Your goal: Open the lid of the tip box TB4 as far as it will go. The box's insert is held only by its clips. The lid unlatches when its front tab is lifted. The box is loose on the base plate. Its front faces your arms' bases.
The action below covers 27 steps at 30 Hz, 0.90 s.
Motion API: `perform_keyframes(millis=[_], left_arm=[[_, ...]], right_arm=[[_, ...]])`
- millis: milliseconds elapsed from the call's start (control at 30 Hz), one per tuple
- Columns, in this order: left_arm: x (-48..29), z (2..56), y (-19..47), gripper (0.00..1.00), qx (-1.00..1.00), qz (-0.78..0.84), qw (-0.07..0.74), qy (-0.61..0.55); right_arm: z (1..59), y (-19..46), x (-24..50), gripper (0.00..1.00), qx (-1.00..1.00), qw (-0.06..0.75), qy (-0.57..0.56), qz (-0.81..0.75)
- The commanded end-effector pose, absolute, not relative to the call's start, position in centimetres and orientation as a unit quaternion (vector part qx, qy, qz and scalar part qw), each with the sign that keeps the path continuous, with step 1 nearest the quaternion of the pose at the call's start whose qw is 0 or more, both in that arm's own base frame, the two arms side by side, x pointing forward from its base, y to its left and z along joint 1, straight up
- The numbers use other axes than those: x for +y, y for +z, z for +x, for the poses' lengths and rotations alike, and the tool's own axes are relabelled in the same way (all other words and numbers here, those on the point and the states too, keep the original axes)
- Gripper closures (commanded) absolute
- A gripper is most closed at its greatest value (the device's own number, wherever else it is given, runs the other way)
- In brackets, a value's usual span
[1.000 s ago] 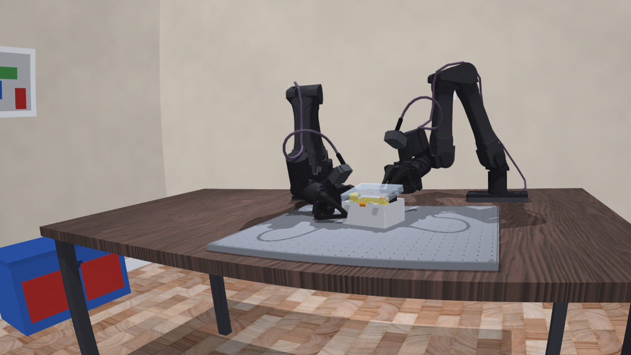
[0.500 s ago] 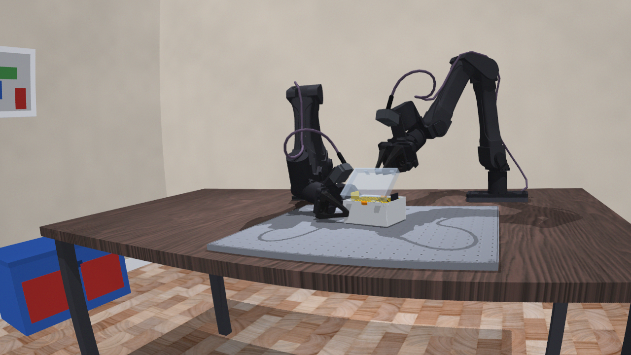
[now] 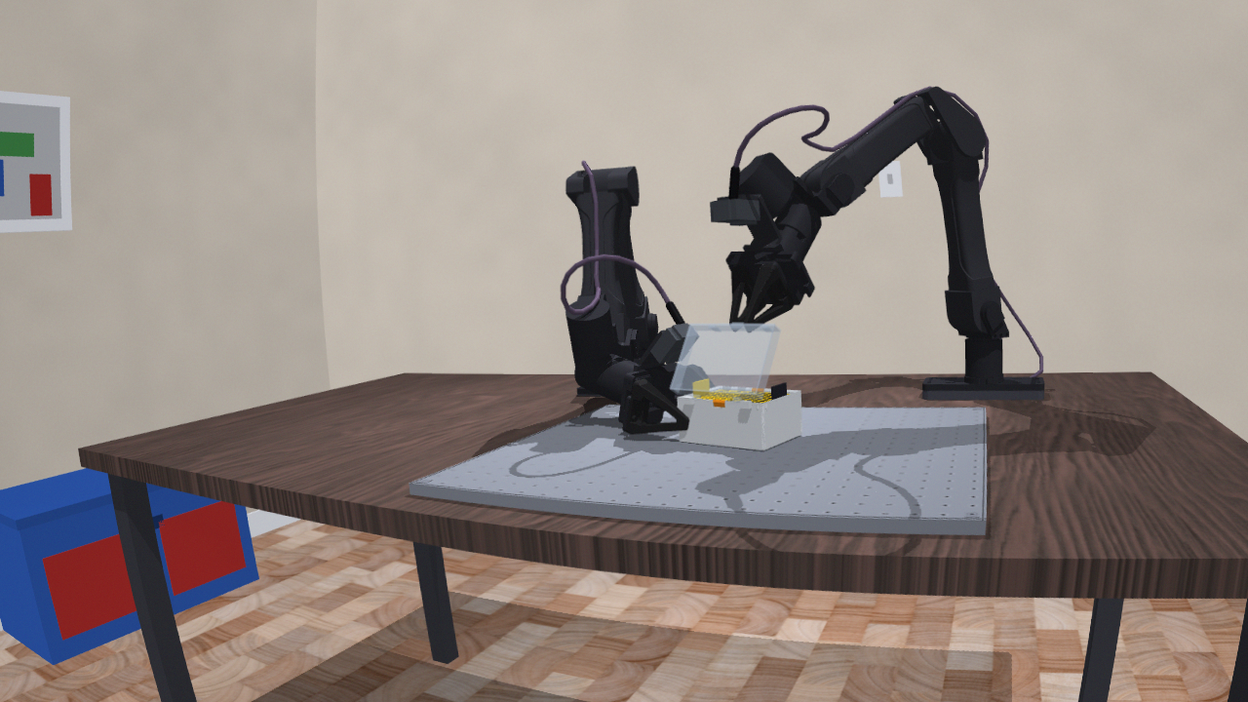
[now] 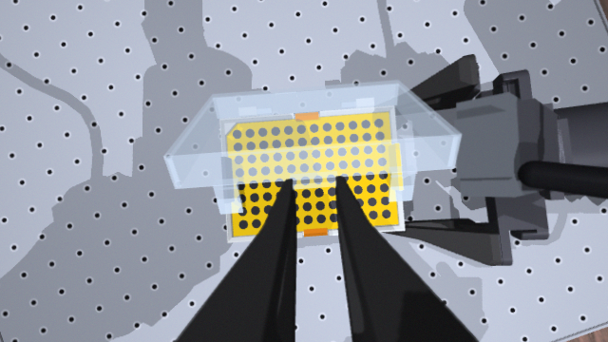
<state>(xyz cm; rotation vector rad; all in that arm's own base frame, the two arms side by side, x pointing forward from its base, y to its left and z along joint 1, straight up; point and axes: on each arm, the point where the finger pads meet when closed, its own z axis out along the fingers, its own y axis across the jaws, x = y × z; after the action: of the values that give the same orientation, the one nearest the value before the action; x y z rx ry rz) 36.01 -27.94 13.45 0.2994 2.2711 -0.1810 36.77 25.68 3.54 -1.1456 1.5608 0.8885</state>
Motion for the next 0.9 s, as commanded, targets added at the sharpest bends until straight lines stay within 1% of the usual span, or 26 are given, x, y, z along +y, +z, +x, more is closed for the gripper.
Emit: perform_keyframes(millis=[0,133,200,333,867], left_arm=[[-27.6,35.9,13.1,0.88,0.937,0.124,0.321,-0.054],[-27.8,36.5,13.8,0.88,0.95,0.125,0.28,-0.049],[-27.8,36.5,13.8,0.88,0.95,0.125,0.28,-0.049],[-28.0,37.1,14.3,0.88,0.959,0.128,0.247,-0.045],[-28.0,37.1,14.4,0.88,0.959,0.129,0.247,-0.041]], right_arm=[[37.4,4.4,25.7,0.17,0.636,0.496,0.358,-0.47],[37.4,4.4,25.7,0.17,0.636,0.496,0.358,-0.47],[37.4,4.4,25.7,0.17,0.636,0.496,0.358,-0.47],[37.4,4.4,25.7,0.17,0.636,0.496,0.358,-0.47],[37.4,4.4,25.7,0.17,0.636,0.496,0.358,-0.47]])
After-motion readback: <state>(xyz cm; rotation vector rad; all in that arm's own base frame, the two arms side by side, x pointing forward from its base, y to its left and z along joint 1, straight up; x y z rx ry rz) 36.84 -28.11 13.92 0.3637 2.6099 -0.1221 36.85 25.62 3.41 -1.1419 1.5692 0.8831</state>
